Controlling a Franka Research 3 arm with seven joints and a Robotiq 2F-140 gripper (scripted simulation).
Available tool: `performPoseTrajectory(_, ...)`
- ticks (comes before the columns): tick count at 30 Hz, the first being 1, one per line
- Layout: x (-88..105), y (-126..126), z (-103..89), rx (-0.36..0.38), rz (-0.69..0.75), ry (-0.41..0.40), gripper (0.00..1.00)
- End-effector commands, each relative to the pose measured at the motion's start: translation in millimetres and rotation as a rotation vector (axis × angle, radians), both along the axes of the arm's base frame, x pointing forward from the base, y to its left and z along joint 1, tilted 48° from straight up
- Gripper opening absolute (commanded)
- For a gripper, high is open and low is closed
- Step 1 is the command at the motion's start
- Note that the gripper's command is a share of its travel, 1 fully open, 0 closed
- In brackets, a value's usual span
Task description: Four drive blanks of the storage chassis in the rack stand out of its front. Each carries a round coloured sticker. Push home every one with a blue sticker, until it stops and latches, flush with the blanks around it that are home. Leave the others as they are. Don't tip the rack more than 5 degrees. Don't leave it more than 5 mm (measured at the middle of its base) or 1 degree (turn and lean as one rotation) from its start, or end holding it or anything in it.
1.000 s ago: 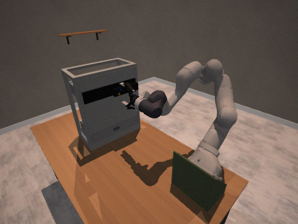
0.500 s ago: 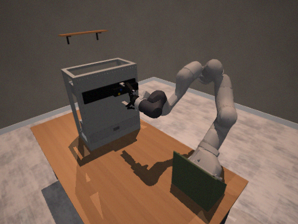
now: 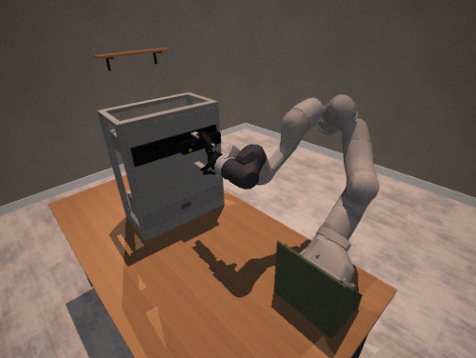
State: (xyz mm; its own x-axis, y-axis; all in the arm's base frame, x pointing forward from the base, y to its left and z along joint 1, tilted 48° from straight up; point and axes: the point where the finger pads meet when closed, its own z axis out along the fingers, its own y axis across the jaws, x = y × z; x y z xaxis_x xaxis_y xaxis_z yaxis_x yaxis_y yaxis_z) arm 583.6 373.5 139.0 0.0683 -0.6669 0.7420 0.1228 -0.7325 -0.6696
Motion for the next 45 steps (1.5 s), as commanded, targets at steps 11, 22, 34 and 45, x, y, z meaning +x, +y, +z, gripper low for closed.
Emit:
performPoseTrajectory(11, 0.1, 0.1, -2.1, -0.007, 0.002, 0.003, 1.0)
performPoseTrajectory(22, 0.1, 0.1, -2.1, -0.007, 0.002, 0.003, 1.0)
performPoseTrajectory(34, 0.1, 0.1, -2.1, -0.007, 0.002, 0.003, 1.0)
performPoseTrajectory(45, 1.1, -7.6, 6.1, -0.007, 0.002, 0.003, 1.0)
